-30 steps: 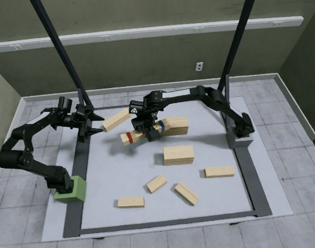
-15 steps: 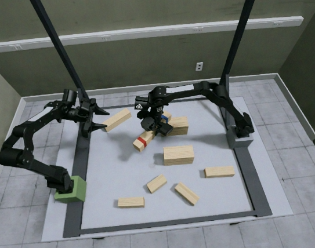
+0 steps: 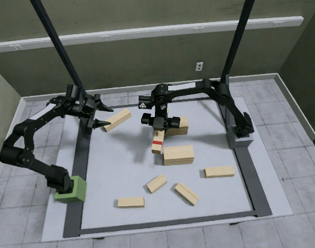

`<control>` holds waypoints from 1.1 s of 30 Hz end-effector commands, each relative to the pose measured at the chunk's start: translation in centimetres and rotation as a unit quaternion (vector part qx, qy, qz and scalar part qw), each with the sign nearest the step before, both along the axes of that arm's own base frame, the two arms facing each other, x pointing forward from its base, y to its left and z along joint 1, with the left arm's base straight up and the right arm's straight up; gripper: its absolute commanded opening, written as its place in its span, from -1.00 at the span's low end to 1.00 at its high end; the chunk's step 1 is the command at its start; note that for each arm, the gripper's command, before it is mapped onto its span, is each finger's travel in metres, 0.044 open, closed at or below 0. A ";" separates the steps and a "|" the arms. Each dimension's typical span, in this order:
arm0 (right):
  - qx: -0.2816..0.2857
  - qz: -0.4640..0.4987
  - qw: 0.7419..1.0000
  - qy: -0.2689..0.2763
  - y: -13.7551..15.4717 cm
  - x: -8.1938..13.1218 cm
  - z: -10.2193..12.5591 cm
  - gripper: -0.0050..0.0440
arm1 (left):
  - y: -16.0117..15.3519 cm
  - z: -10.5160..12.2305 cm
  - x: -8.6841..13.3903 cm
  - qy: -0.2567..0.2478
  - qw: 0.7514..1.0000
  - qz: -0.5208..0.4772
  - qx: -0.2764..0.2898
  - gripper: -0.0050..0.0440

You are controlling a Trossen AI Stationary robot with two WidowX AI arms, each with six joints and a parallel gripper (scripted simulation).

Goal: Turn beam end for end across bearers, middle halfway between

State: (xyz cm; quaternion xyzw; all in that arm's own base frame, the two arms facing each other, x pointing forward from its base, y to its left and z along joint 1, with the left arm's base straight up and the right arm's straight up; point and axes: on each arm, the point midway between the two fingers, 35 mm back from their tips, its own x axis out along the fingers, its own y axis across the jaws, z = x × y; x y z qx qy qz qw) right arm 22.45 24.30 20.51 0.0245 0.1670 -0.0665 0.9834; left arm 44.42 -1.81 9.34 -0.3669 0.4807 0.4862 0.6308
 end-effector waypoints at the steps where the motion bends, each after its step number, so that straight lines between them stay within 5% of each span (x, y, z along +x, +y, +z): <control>1: 0.026 -0.006 1.000 -0.001 0.4 0.8 1.5 0.51 | 0.1 2.1 -1.3 -0.026 0.997 0.074 -0.002 -0.07; 17: 0.050 -0.016 0.998 0.018 0.4 2.2 2.2 0.51 | 0.1 -2.1 -6.3 -0.021 0.992 0.125 -0.004 -0.07; 33: 0.049 -0.016 0.999 0.016 0.2 2.0 2.1 0.51 | 0.0 -5.0 -8.2 -0.013 0.992 0.125 -0.002 0.03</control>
